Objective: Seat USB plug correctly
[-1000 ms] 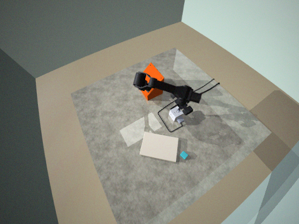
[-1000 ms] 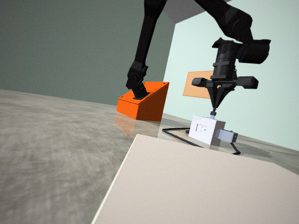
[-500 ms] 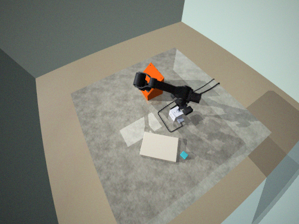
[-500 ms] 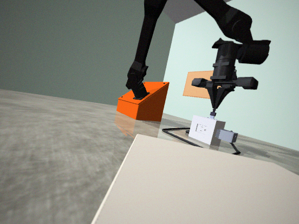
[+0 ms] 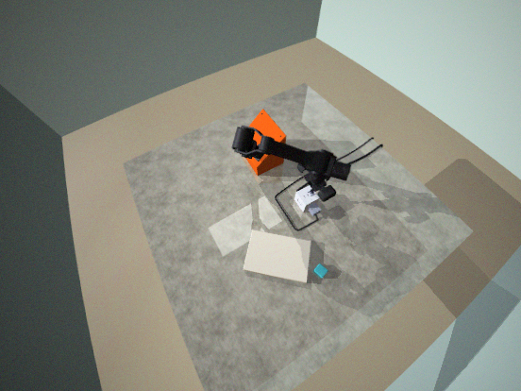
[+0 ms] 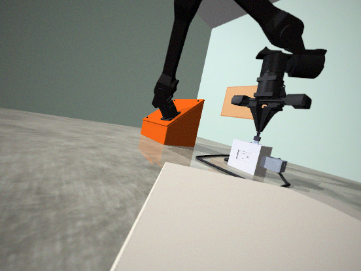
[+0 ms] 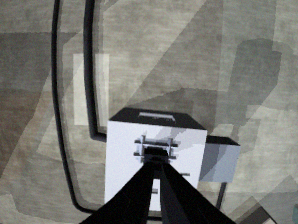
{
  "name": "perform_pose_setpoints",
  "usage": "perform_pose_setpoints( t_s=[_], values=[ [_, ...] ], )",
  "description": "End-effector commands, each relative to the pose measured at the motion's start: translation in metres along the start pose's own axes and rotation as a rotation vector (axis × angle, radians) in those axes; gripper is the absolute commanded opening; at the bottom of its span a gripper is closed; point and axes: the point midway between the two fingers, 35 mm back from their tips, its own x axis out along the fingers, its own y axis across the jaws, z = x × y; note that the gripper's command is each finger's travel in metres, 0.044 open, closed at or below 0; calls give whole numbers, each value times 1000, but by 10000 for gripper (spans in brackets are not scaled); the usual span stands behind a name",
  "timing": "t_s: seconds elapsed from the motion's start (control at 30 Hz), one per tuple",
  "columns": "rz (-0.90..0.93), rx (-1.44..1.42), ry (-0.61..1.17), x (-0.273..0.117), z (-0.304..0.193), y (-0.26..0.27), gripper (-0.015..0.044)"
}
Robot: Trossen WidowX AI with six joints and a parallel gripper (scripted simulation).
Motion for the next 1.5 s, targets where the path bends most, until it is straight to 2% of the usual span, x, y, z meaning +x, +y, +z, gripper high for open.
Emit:
perform_pose_setpoints(
  t_s=[0.0,1.47],
  values=[
    [-2,-4,0,1,0,0,0],
    [-2,-4,1,6,0,0,0]
  ],
)
